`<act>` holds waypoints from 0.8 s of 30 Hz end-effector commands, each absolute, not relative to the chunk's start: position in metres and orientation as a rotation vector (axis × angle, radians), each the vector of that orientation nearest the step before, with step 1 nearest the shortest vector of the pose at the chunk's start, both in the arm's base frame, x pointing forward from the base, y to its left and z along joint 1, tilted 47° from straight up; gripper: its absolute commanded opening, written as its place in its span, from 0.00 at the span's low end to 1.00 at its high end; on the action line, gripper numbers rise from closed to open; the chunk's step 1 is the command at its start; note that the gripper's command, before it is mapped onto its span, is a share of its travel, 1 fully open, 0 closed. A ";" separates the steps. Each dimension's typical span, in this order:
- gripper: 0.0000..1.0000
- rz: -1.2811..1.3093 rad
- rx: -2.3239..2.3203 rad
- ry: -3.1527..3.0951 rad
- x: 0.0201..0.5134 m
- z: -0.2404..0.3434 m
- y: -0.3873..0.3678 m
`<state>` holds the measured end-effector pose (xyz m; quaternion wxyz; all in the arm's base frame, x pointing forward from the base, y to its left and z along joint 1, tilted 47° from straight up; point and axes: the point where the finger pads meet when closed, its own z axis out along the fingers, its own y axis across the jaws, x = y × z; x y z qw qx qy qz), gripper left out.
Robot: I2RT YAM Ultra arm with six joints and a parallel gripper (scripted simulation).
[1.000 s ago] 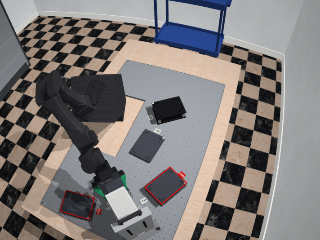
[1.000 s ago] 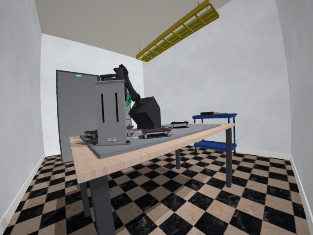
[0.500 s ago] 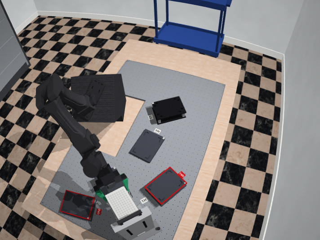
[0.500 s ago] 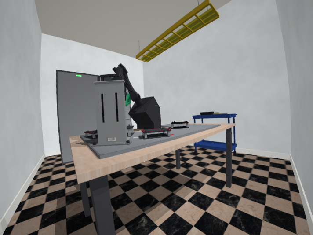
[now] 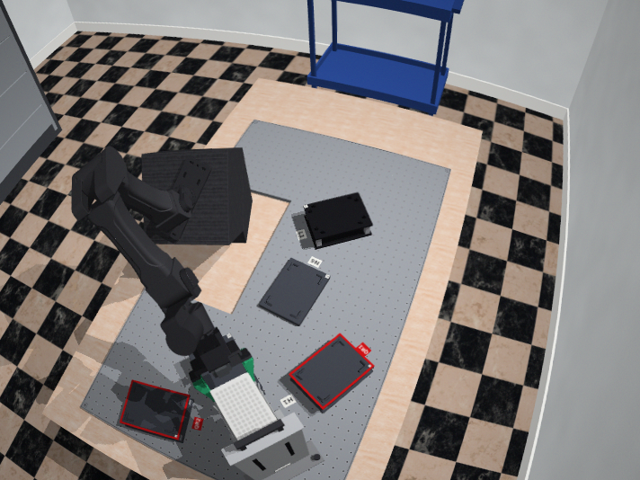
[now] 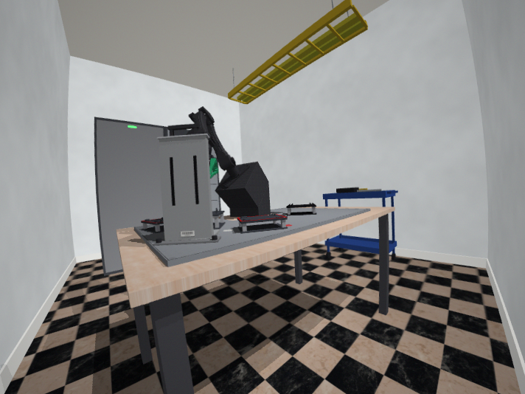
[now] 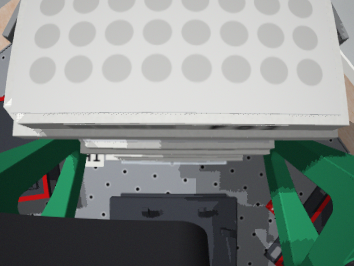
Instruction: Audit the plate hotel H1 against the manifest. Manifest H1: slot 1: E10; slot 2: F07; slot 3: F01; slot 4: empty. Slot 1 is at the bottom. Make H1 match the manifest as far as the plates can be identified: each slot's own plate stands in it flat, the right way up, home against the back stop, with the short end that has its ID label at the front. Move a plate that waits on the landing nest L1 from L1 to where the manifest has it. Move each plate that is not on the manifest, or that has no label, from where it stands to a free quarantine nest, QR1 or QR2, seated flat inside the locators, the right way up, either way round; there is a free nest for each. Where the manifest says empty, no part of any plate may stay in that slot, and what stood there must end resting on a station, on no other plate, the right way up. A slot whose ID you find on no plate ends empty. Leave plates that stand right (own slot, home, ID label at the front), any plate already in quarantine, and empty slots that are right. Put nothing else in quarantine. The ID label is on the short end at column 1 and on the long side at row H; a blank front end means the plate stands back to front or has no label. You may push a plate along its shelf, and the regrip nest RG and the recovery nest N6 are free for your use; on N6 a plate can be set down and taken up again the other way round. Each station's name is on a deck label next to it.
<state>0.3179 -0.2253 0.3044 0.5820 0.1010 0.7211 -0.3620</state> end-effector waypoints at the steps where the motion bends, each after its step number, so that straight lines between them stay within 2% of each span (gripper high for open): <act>1: 0.87 -0.842 0.228 1.660 0.319 0.314 -0.223; 24: 0.87 -0.836 0.221 1.631 0.318 0.329 -0.216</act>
